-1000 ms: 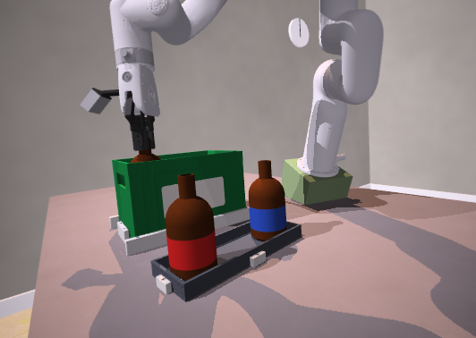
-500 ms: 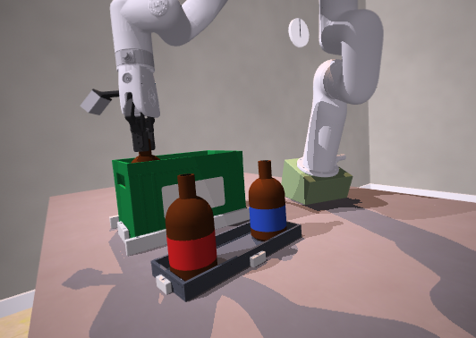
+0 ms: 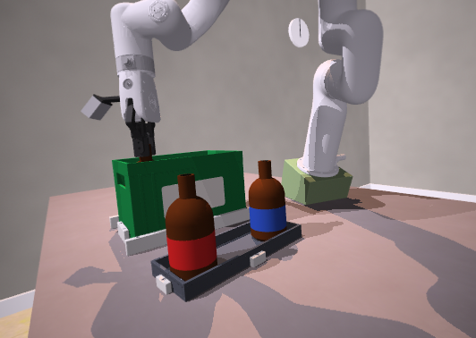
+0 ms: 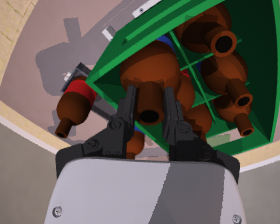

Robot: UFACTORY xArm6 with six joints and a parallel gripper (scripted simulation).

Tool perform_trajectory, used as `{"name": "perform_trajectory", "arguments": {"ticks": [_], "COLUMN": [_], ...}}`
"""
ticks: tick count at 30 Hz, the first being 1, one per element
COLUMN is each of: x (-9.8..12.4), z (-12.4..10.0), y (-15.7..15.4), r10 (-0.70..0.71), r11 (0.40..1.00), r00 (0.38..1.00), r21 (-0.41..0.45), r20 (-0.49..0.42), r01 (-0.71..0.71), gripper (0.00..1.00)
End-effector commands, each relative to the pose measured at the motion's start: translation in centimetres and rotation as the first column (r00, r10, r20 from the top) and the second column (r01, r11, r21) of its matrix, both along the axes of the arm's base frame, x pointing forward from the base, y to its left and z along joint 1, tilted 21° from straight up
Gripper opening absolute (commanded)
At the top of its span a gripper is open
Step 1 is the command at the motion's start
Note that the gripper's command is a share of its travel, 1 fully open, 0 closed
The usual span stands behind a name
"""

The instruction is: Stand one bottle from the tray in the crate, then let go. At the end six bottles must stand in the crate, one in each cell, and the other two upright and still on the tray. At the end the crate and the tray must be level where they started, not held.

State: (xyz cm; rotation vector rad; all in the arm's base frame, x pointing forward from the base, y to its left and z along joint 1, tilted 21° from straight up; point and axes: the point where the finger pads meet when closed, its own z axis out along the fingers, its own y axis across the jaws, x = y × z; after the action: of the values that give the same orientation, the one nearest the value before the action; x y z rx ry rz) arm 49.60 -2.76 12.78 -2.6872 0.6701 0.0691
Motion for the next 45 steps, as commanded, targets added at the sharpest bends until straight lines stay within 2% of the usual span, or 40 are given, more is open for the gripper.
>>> {"name": "perform_trajectory", "arguments": {"ticks": [1,18,45], "x": [0.2,0.2,0.3], "z": [-0.3,-1.8,-2.3], "y": [0.1,0.7,0.9], "r10": [-0.001,-0.001,-0.001], "r11": [1.0,1.0,1.0], "r00": [1.0,1.0,1.0], "r21": [-0.001,-0.001,-0.001], "r20": [0.005,0.005,0.005], "r01": [0.001,0.001,0.001], "gripper": [0.0,0.0,0.0]}}
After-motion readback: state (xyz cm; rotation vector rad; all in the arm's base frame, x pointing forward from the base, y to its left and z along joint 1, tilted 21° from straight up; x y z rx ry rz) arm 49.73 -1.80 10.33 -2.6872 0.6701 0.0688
